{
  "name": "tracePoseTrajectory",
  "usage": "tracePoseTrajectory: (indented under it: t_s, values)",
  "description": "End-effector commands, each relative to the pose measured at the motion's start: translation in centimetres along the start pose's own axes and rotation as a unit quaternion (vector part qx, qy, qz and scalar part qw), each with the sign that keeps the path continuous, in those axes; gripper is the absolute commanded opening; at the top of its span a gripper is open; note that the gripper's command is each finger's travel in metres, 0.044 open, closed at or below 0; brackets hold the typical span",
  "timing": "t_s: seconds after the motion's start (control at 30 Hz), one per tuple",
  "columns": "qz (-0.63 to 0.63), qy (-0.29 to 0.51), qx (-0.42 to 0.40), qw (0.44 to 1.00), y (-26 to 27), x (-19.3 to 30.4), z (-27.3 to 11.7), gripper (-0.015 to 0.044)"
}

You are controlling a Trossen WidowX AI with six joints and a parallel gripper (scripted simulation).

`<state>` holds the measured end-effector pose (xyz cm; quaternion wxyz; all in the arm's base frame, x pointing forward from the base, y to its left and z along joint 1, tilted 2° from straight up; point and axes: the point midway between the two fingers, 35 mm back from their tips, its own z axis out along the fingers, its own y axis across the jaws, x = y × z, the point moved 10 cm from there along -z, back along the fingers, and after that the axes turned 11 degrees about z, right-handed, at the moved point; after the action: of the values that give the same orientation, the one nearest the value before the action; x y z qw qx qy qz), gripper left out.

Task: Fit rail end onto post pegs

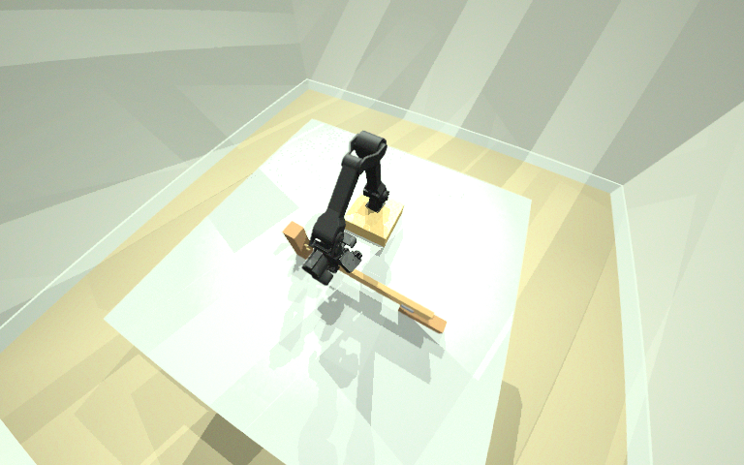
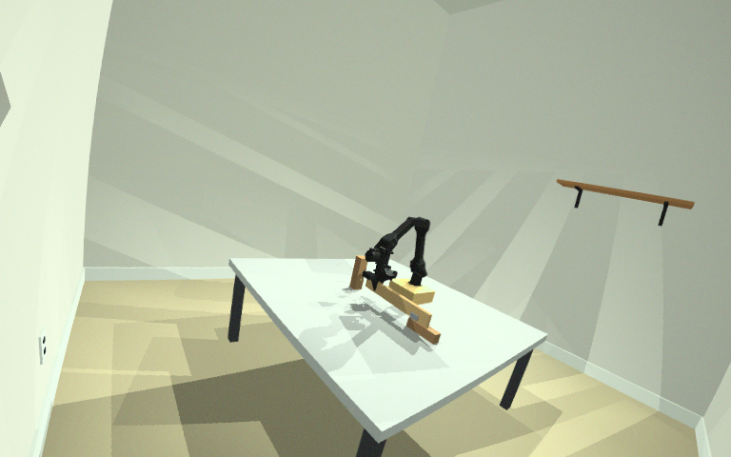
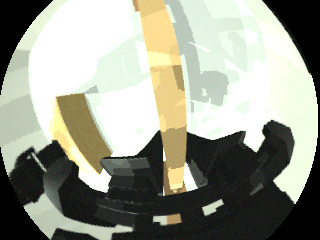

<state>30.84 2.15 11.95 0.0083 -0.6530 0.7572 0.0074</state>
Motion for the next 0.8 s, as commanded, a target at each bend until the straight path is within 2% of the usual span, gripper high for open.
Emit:
tracePoseTrajectory:
  t_s: [0.0, 0.77]
  values:
    - [-0.001, 0.000, 0.001, 1.000, -0.04, 0.14, -0.03, 0.0000]
    - [-0.001, 0.001, 0.001, 1.000, -0.21, 0.82, -0.26, 0.0000]
